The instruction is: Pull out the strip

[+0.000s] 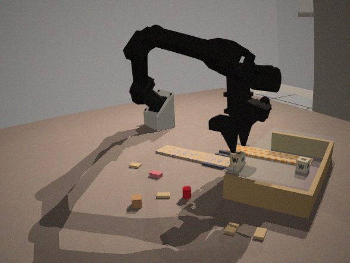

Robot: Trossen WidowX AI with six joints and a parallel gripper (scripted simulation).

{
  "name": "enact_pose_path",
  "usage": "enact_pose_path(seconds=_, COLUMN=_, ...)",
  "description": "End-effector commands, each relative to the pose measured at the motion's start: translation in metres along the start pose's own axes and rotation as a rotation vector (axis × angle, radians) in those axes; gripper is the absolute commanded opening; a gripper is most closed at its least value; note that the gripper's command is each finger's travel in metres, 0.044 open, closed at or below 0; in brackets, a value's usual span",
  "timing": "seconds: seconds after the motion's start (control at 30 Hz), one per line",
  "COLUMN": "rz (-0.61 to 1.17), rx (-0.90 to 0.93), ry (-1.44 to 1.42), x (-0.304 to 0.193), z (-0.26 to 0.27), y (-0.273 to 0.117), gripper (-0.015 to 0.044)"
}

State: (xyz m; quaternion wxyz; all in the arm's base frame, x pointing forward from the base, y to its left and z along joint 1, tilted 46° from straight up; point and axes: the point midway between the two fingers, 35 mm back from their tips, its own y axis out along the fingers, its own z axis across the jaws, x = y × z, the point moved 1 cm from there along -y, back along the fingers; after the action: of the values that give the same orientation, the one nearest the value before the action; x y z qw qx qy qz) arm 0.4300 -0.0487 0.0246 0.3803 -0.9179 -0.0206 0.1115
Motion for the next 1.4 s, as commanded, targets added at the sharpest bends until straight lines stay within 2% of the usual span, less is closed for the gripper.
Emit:
enact_pose_path(seconds=0.0, rz=0.009, rx=-0.001, ry=-0.011, x=-0.001, z=0.001, y=0.009, gripper=0.025)
enact_pose_path(seconds=0.73, rz=0.01, rx=-0.003, ry=-0.011, x=-0.002, z=0.001, y=0.036, gripper=0.025)
enact_pose_path(seconds=0.87, rz=0.005, rx=0.003, ry=-0.001, x=-0.001, z=0.0, y=0.033, gripper=0.0145)
enact_pose_path(seconds=1.07, rz=0.005, rx=0.003, ry=-0.001, x=-0.001, z=0.0, y=0.033, gripper=0.0105)
enact_pose_path(seconds=1.2, rz=0.005, rx=0.003, ry=-0.001, x=-0.003, z=0.002, y=0.031, gripper=0.0)
enact_pose_path(seconds=1.37, rz=0.007, rx=0.003, ry=-0.005, x=-0.02, z=0.009, y=0.016, gripper=0.0)
